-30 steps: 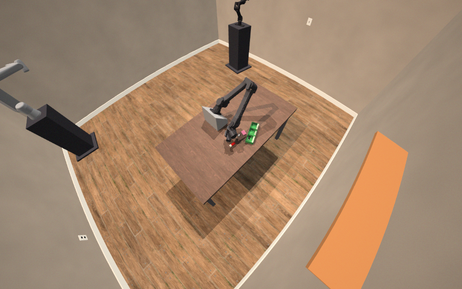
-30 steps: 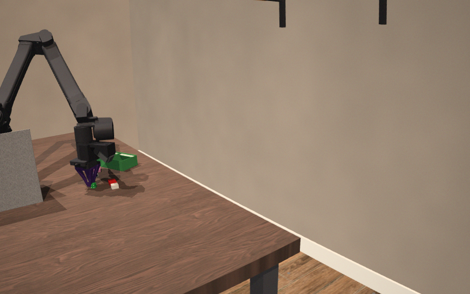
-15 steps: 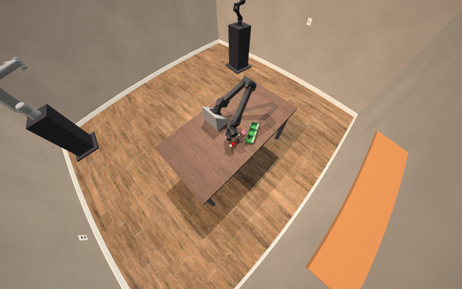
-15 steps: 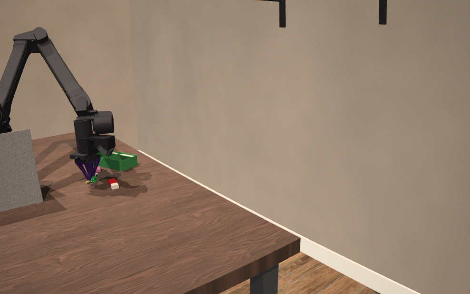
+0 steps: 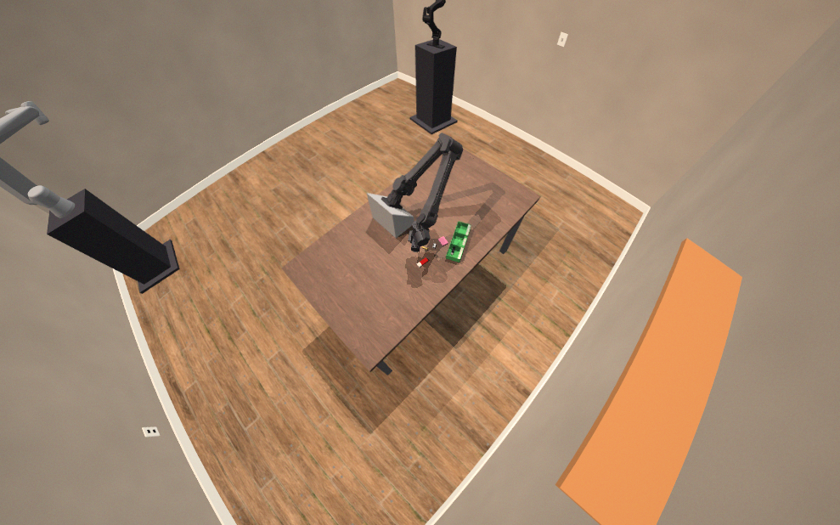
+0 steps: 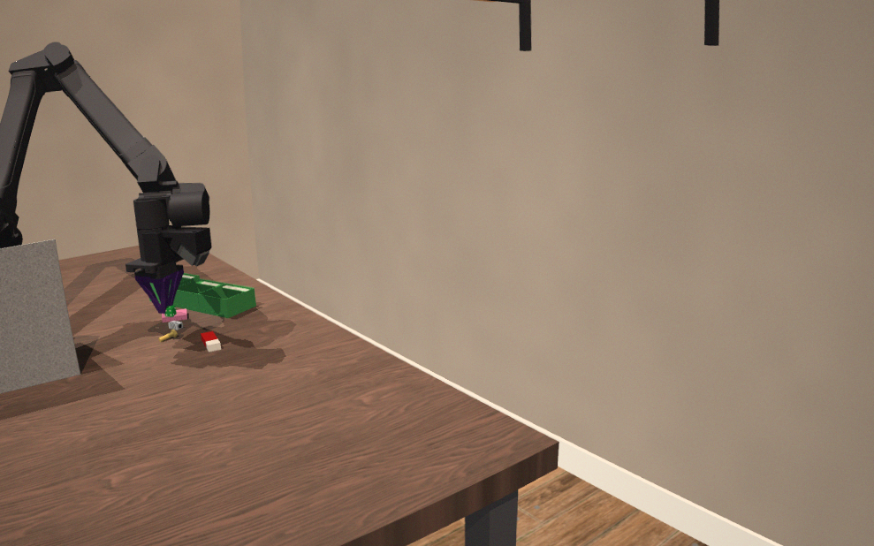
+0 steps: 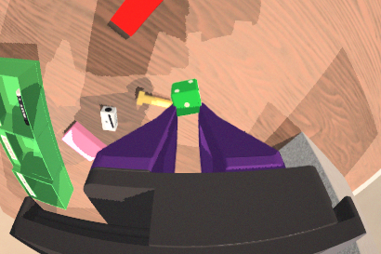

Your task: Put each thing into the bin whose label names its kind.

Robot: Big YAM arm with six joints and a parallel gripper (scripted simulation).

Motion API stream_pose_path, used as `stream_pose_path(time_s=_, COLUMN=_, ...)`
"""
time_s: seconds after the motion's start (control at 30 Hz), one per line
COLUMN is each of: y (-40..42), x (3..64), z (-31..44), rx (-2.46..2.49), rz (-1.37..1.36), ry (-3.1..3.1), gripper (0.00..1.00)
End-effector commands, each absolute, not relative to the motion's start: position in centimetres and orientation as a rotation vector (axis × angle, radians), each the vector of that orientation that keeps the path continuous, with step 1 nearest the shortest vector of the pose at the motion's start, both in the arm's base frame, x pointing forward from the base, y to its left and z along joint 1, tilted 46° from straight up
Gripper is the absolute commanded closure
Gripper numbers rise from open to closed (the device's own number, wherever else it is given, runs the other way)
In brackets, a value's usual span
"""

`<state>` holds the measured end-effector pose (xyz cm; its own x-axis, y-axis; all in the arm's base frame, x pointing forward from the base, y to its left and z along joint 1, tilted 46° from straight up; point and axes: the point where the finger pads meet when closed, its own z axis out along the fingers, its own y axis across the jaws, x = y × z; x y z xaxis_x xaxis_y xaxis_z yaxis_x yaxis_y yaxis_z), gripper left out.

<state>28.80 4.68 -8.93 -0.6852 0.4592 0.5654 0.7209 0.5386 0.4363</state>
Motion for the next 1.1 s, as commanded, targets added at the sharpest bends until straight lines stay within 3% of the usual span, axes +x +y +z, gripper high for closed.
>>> stream_pose_path(time_s=0.0, y=3.8, x=29.1, z=-9.1, rx=-0.966, rz=-0.944, ry=-2.398, gripper=0.9)
stream_pose_path(time_s=0.57, y=2.8, x=31.0, z=-7.6, rx=-0.957, rz=-0.964, ry=-2.449, gripper=0.9)
stream_pose_path(time_s=0.67, y=3.3, x=29.0, z=-8.6, rx=-0.965, rz=-0.944, ry=-2.397, gripper=0.9)
stream_pose_path(time_s=1.07, y=9.3, x=33.4, z=-2.8, rx=-0.933, rz=-0.96, ry=-2.435, gripper=0.9)
